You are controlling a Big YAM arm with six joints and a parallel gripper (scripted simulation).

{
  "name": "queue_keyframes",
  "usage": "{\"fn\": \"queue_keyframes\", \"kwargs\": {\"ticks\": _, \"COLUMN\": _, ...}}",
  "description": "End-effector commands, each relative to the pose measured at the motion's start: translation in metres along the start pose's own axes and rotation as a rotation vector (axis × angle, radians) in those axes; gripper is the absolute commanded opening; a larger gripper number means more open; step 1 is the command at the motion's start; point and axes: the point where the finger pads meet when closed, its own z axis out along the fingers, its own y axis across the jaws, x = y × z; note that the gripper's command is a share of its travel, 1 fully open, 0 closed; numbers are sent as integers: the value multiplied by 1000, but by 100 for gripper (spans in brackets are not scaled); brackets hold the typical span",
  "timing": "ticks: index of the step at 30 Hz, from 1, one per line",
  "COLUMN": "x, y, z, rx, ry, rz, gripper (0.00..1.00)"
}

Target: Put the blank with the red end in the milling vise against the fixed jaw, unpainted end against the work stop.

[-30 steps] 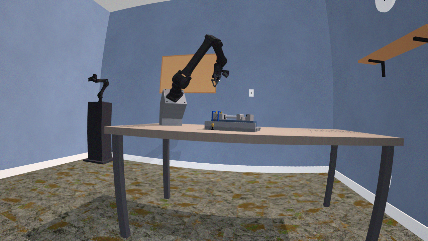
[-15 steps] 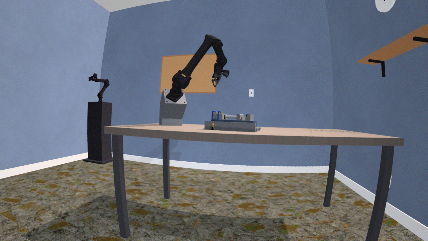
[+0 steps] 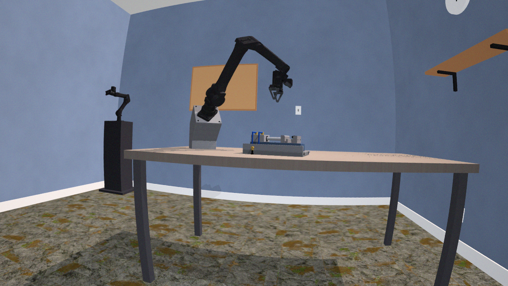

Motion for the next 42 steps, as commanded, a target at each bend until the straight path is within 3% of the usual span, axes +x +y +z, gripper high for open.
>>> {"fn": "queue_keyframes", "kwargs": {"ticks": 1, "x": -38, "y": -49, "z": 11, "rx": -38, "ry": -7, "rz": 142, "gripper": 100}}
{"fn": "queue_keyframes", "kwargs": {"ticks": 5, "x": -56, "y": -77, "z": 17, "rx": -46, "ry": -20, "rz": 229, "gripper": 100}}
{"fn": "queue_keyframes", "kwargs": {"ticks": 6, "x": -56, "y": -77, "z": 17, "rx": -47, "ry": -19, "rz": 230, "gripper": 100}}
{"fn": "queue_keyframes", "kwargs": {"ticks": 7, "x": -45, "y": -62, "z": 14, "rx": -48, "ry": -27, "rz": 184, "gripper": 100}}
{"fn": "queue_keyframes", "kwargs": {"ticks": 15, "x": -44, "y": -61, "z": 14, "rx": -49, "ry": -25, "rz": 184, "gripper": 100}}
{"fn": "queue_keyframes", "kwargs": {"ticks": 17, "x": -51, "y": -72, "z": 10, "rx": -57, "ry": -26, "rz": 208, "gripper": 100}}
{"fn": "queue_keyframes", "kwargs": {"ticks": 42, "x": -50, "y": -68, "z": 12, "rx": -50, "ry": -24, "rz": 201, "gripper": 100}}
